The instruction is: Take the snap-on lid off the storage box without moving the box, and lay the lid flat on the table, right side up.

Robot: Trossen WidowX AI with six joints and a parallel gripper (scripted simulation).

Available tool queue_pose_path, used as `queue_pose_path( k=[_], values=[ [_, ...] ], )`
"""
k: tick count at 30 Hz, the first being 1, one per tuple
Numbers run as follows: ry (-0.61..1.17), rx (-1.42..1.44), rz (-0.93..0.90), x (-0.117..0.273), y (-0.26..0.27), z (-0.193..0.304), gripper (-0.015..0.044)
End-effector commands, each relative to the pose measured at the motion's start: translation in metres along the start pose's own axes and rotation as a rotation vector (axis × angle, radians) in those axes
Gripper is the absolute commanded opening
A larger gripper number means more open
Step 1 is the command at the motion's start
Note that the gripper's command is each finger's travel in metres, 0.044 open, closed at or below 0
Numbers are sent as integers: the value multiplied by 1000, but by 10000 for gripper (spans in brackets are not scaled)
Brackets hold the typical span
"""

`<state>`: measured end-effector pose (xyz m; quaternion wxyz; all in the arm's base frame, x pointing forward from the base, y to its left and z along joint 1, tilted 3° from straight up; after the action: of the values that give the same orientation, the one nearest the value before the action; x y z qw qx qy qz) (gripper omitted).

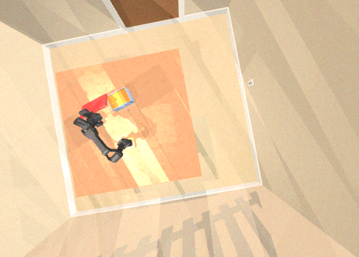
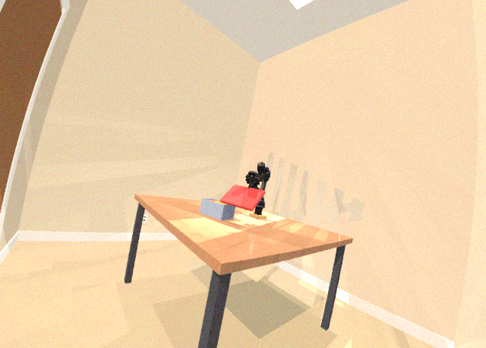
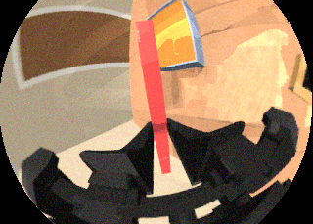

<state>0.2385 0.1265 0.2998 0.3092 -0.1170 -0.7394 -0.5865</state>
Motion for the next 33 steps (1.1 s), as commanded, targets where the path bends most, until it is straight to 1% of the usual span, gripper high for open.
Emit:
queue_pose_path(
  k=[1, 33],
  values=[
    [-3, -8, -7, 2, 3, 7, 0],
    [2, -14, -6, 8, 9, 70, 0]
  ],
)
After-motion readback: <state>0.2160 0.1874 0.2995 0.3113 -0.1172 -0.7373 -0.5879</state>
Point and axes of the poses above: the point midway between the two fingers, 35 mm back from their tips, its own x axis back along the fingers, its own y axis across the jaws, z = x × y, the point moved 8 cm from there along x, back along the fingers, and after that the axes turned 9 degrees about x, right-handed, at the moved point
